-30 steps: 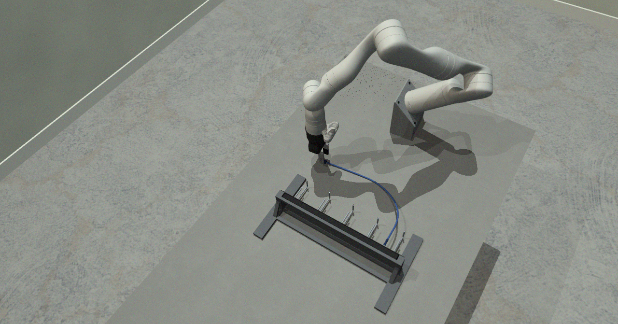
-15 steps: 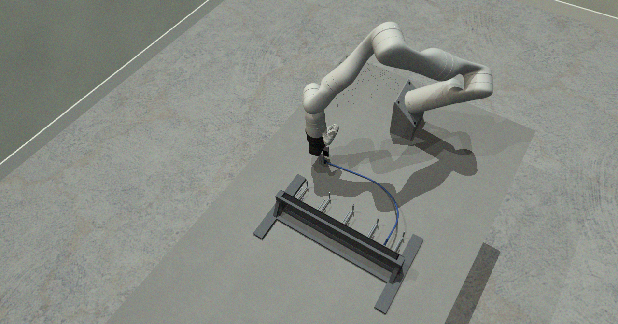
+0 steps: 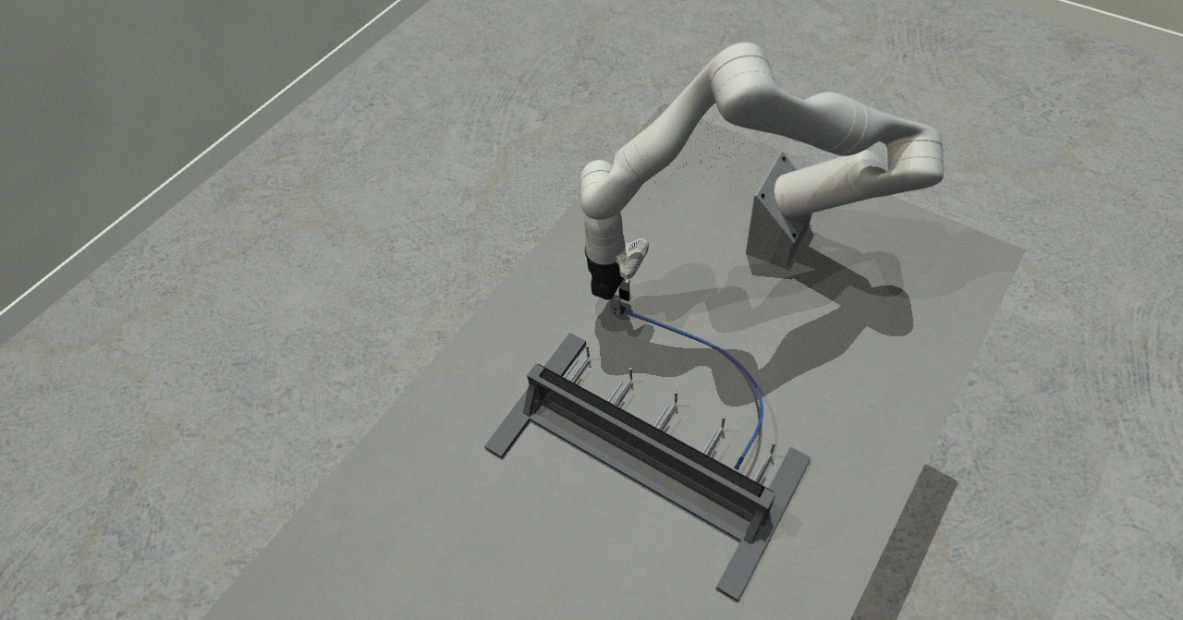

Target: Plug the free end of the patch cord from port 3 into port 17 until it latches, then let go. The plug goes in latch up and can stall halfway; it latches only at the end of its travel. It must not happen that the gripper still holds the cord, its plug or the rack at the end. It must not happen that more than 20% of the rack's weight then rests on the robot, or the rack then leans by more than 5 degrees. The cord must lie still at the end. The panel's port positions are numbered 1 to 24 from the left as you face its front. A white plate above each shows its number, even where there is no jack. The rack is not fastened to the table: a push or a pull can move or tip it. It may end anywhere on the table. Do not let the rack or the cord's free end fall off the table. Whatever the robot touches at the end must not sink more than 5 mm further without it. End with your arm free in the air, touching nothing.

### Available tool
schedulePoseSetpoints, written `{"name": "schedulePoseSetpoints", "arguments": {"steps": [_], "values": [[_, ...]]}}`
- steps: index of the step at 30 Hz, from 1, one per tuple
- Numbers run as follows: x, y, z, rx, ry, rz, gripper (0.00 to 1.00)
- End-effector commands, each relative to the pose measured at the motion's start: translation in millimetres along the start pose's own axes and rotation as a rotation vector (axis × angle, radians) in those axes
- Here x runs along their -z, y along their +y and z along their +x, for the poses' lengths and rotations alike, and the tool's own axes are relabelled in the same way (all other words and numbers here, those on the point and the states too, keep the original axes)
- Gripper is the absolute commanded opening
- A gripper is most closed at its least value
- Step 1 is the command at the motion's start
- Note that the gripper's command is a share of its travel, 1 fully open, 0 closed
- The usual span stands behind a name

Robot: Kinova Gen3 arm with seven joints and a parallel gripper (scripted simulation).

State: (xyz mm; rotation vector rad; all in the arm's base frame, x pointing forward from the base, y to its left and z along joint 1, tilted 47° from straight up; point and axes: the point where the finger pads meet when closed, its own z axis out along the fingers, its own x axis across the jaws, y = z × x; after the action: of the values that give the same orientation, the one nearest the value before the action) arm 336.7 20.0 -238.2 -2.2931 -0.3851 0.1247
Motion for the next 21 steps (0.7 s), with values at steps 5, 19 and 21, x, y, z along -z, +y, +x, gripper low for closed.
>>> {"name": "schedulePoseSetpoints", "arguments": {"steps": [5, 19, 21], "values": [[-2.4, -1.9, 1.7, 0.006, 0.002, 0.001, 0.73], [-3.2, -1.7, 1.6, 0.012, 0.002, 0.001, 0.73], [-3.2, -1.7, 1.6, 0.012, 0.002, 0.001, 0.73]]}}
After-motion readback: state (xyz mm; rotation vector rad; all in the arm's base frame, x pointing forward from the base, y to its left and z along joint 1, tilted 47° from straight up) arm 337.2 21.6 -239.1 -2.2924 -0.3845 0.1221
